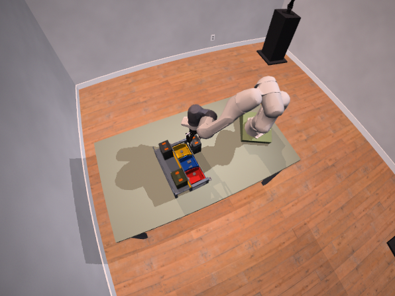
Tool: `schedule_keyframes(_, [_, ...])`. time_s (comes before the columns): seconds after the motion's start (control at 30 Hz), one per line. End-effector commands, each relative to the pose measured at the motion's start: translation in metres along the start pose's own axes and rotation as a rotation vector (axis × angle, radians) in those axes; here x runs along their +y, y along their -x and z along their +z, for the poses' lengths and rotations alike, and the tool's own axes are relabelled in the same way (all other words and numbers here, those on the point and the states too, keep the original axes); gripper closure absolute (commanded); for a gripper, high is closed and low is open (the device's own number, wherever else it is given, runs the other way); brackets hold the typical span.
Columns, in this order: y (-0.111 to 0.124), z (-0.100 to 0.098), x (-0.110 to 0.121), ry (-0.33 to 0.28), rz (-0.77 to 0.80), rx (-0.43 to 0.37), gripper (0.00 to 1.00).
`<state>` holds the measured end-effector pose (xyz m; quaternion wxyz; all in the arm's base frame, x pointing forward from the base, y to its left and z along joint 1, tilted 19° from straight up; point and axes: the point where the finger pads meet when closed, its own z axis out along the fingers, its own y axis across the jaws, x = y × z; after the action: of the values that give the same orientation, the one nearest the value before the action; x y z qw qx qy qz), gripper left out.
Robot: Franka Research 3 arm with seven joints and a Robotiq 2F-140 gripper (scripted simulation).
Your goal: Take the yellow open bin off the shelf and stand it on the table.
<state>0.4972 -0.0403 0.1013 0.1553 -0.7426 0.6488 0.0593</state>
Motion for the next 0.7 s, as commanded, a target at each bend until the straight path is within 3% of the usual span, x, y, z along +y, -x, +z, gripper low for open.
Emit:
schedule_keyframes(0.0, [-0.0055,-0.008,-0.0065,-0.017,0.003,0.015,1.0])
schedule_keyframes(0.43, [-0.0012,-0.0021,-0.0016,-0.004,0.0,0.004,1.0])
schedule_keyframes(0.67, [-0.0054,-0.0081,-0.0064,-0.017,0.003,0.015,1.0])
